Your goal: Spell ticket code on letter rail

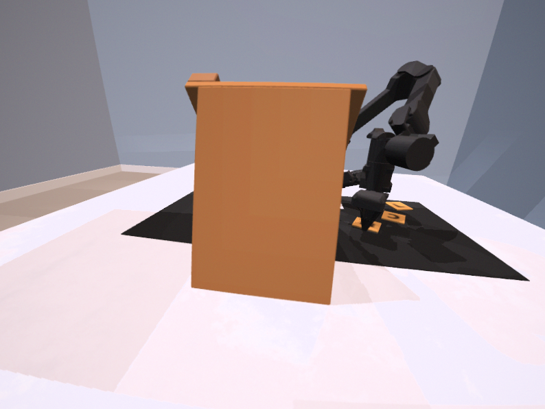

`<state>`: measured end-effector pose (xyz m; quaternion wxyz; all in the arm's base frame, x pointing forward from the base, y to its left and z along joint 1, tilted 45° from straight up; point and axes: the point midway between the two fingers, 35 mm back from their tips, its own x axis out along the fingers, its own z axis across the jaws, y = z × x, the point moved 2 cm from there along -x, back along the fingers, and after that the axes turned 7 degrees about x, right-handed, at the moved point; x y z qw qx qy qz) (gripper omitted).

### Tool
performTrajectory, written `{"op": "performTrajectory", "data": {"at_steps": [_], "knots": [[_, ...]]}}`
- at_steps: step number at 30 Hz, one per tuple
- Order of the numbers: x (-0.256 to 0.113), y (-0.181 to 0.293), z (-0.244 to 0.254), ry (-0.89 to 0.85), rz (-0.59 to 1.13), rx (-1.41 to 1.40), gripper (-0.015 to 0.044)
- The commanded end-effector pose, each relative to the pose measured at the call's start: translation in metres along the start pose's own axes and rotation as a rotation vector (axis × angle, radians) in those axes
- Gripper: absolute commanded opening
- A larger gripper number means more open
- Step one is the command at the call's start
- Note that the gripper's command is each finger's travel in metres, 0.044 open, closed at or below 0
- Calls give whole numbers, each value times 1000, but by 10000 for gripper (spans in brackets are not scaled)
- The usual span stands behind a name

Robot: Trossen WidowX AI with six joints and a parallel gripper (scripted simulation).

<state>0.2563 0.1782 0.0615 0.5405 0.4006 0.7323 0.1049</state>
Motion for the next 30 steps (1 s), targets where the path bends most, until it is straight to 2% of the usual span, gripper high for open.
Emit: {"op": "performTrajectory", "data": {"at_steps": [1, 7, 8, 20, 29, 30], "knots": [[1, -1, 0, -1, -4, 5, 340], [1, -1, 0, -1, -4, 5, 340], [1, -1, 0, -1, -4, 5, 314], [1, -1, 0, -1, -4, 5, 234], [-6, -1, -1, -1, -4, 5, 0], [-7, -1, -1, -1, -4, 5, 0]]}}
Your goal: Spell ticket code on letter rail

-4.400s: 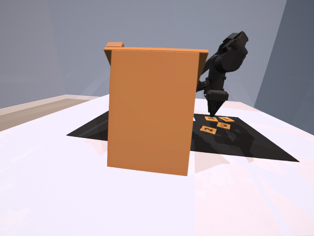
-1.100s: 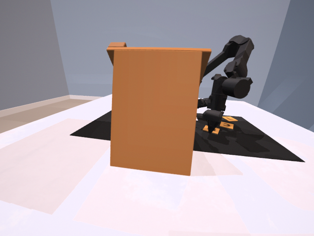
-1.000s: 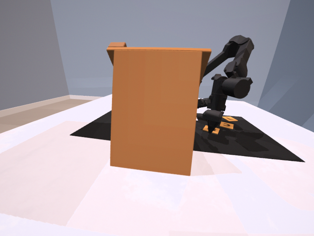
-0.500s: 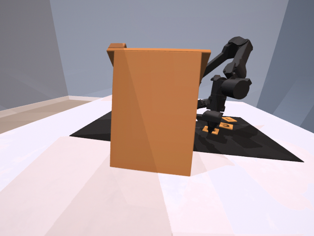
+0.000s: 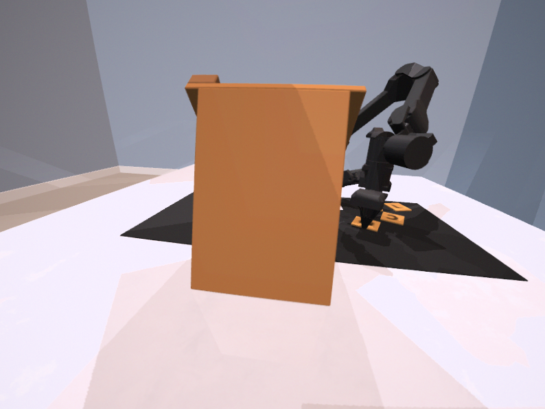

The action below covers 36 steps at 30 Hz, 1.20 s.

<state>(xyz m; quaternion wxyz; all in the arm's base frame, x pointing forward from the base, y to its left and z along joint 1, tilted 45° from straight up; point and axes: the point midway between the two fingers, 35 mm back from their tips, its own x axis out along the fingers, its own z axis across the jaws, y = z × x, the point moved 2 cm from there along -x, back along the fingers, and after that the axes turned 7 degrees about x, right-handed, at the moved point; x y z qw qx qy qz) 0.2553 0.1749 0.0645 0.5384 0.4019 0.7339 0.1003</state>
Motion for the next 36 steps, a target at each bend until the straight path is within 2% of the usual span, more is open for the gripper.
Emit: {"op": "performTrajectory", "data": {"at_steps": [1, 36], "knots": [[-3, 0, 0, -2, 0, -5, 0], [-26, -4, 0, -3, -2, -5, 0]]}}
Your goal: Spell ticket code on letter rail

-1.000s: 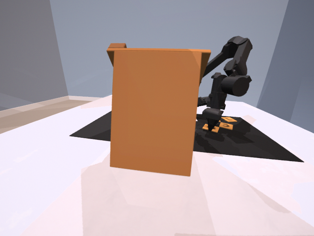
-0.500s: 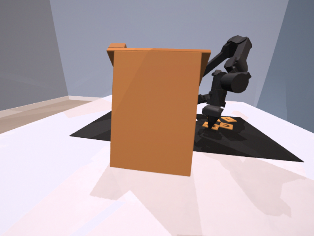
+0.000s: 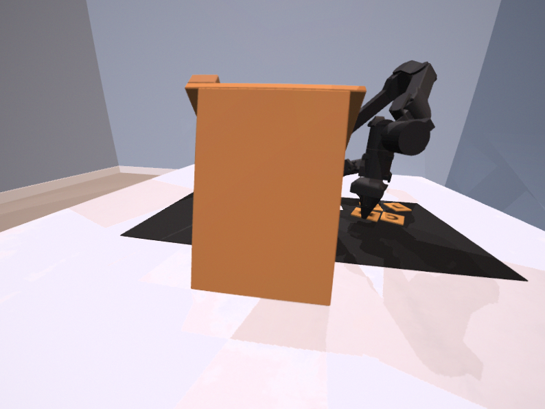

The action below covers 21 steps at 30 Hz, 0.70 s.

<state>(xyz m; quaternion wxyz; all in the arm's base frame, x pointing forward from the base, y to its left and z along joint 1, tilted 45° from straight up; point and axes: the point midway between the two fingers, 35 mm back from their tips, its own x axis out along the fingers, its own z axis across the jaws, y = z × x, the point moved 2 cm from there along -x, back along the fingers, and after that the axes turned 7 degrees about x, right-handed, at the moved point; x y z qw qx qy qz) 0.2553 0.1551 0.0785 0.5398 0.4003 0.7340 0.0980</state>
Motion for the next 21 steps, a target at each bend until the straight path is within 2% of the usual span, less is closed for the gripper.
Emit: {"op": "performTrajectory", "data": {"at_steps": [1, 21], "knots": [[0, 0, 0, -2, 1, -5, 0], [-32, 7, 22, -256, 56, -613, 0]]}}
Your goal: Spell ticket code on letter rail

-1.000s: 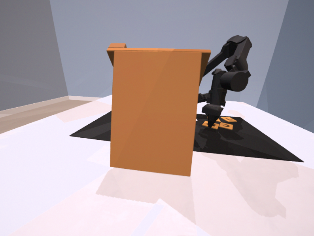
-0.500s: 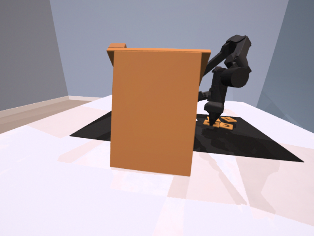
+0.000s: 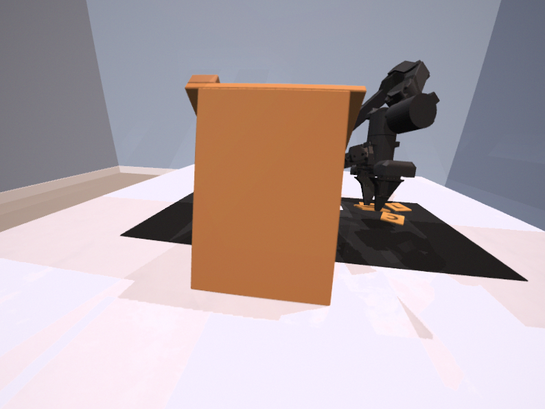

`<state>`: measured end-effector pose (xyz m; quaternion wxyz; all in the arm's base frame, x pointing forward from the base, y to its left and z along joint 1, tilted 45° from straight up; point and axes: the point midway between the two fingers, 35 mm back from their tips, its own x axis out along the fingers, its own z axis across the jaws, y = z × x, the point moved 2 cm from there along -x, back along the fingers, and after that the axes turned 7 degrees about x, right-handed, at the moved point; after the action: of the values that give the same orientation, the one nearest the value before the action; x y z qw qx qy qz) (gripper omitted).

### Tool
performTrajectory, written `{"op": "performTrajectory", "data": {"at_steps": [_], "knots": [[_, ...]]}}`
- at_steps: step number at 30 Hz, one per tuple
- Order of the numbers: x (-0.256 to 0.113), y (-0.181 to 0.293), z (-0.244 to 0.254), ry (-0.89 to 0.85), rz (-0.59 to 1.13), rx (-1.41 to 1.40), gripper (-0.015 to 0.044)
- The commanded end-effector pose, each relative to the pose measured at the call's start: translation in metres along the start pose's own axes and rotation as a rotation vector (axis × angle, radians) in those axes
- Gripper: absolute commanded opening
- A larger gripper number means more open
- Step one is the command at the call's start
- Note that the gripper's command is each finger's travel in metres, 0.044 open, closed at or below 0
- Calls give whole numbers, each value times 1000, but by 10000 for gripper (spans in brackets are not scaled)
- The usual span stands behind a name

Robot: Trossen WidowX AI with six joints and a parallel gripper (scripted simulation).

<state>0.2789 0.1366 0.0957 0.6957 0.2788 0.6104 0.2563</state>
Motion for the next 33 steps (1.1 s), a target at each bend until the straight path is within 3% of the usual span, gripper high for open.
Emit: {"op": "performTrajectory", "data": {"at_steps": [1, 33], "knots": [[-5, -3, 4, -50, -7, -126, 0], [-66, -4, 41, -452, -248, -1100, 0]]}}
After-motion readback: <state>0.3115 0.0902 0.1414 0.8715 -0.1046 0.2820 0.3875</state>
